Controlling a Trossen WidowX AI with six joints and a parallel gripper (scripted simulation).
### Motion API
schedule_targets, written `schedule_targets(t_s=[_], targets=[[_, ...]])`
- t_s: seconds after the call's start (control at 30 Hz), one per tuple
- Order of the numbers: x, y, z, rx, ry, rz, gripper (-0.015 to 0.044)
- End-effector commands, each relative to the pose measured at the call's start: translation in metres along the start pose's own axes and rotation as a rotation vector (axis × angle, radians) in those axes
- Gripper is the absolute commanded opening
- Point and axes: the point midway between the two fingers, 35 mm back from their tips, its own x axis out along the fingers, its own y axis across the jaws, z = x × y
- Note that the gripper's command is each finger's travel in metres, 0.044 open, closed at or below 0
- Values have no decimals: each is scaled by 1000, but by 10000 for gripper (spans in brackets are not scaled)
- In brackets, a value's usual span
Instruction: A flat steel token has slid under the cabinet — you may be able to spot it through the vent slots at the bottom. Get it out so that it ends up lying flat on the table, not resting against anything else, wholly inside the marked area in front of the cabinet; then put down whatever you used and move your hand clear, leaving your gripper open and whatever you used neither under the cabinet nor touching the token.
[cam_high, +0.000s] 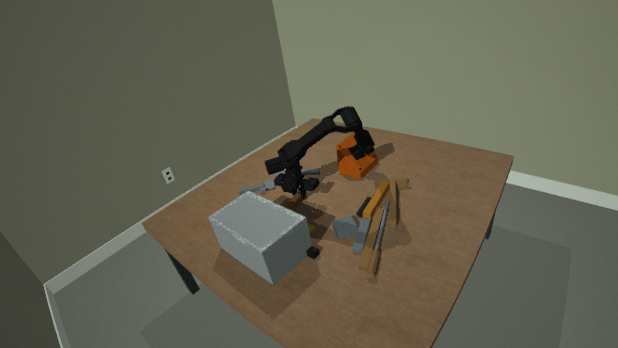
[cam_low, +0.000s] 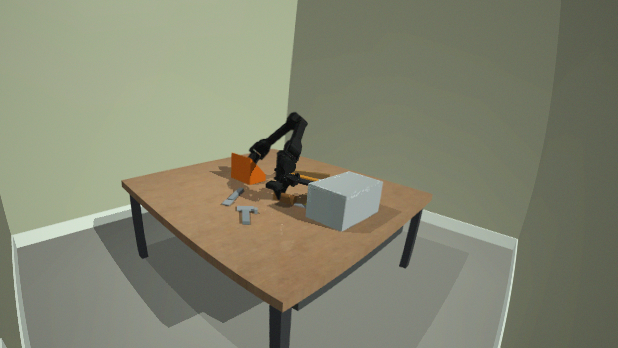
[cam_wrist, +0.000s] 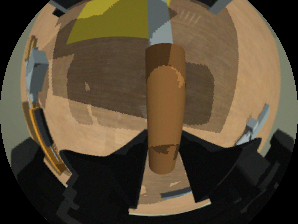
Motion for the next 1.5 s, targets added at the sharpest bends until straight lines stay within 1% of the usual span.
schedule_targets(t_s=[0.0,1.47], targets=[[0,0,6,-2,-1,-2,0],[-1,-1,54,-3,-3,-2,0]])
